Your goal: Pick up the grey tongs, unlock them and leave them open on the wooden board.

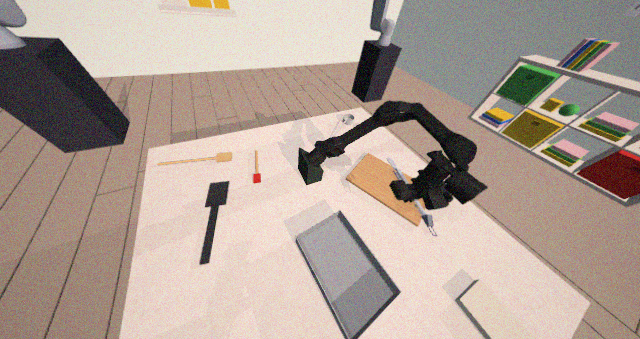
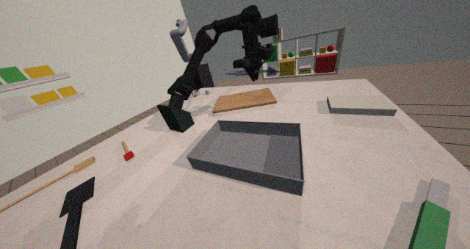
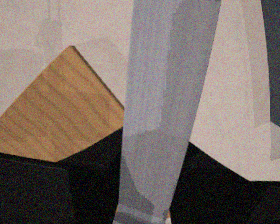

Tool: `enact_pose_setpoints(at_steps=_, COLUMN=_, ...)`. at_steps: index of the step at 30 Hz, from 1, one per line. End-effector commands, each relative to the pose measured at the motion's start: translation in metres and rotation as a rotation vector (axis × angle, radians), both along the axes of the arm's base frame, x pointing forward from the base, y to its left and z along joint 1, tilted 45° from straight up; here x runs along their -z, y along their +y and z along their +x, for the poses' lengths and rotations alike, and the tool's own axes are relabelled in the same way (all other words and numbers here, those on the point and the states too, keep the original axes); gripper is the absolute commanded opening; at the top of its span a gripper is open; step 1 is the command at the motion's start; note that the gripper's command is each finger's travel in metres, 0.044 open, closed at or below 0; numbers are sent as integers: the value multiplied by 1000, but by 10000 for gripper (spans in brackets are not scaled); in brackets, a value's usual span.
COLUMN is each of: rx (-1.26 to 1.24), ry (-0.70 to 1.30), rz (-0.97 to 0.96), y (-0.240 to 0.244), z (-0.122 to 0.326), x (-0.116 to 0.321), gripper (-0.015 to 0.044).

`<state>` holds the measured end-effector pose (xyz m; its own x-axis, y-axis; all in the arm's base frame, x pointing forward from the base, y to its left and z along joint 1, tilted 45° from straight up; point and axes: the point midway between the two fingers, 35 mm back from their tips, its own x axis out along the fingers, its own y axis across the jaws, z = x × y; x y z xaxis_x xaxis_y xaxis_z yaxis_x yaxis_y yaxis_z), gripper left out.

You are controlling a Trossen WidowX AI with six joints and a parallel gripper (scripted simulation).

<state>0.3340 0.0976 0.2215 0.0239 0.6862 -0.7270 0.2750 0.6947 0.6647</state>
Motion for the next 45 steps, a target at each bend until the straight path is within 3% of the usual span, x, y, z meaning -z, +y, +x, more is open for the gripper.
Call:
enact_pose_setpoints(at_steps=1, rx=-66, ry=-64, rz=-12, y=13, z=-16, x=-11, gripper=-150)
enact_pose_setpoints(at_steps=26, rx=-520, ry=-507, rz=13, y=79, z=-142, x=-82, gripper=-150)
enact_pose_setpoints(at_steps=36, rx=-531, ry=-534, rz=3, y=80, z=-146, x=-82, gripper=-150)
enact_pose_setpoints(at_steps=45, rx=-495, ry=-681, rz=-99, y=78, z=-151, x=-76, gripper=-150)
